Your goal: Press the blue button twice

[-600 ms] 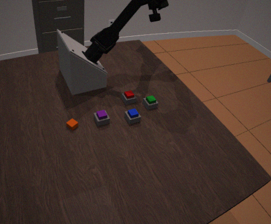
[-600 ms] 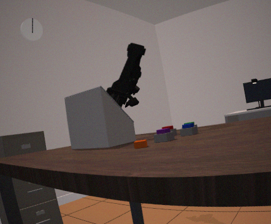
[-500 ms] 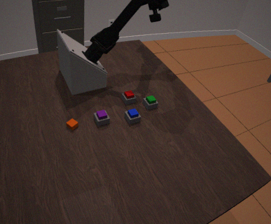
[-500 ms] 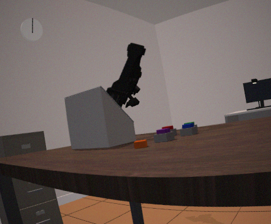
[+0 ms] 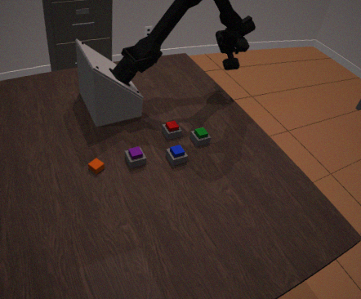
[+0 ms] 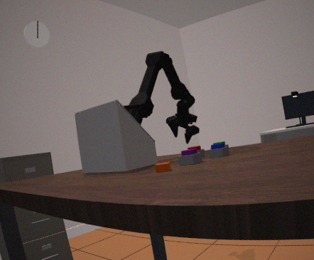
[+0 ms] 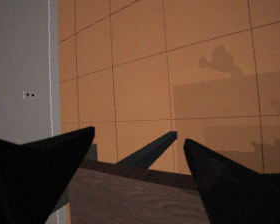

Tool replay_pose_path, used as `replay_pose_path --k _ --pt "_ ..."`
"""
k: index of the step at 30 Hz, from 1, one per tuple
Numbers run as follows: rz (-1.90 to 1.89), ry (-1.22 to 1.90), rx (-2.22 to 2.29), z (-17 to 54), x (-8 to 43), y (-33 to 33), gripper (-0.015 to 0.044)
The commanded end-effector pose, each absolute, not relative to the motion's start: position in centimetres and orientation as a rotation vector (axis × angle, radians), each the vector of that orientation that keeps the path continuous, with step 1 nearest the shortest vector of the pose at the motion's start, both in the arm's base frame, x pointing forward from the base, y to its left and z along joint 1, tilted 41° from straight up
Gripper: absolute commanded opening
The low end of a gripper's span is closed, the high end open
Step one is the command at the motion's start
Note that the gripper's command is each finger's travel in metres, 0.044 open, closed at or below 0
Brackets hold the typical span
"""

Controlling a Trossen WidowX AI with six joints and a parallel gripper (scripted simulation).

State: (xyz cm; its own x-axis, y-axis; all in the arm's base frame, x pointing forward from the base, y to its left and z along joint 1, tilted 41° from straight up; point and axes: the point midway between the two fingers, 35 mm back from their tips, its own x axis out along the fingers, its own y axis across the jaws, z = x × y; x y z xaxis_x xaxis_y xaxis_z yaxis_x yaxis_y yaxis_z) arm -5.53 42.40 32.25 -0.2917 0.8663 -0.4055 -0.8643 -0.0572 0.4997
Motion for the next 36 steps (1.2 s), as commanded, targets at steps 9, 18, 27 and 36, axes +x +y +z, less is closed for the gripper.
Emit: replay_pose_path --k 9,18,27,36 --pt "1.261 0.915 -0.051 24.1 13.7 38.7 0.0400" --pt "0.975 1.109 -0.013 17.4 24.9 29.3 0.0400" --pt "0.721 1.308 0.168 12.0 30.3 16.9 0.0400" --pt "0.520 1.432 0.477 8.5 30.0 5.2 0.0400"
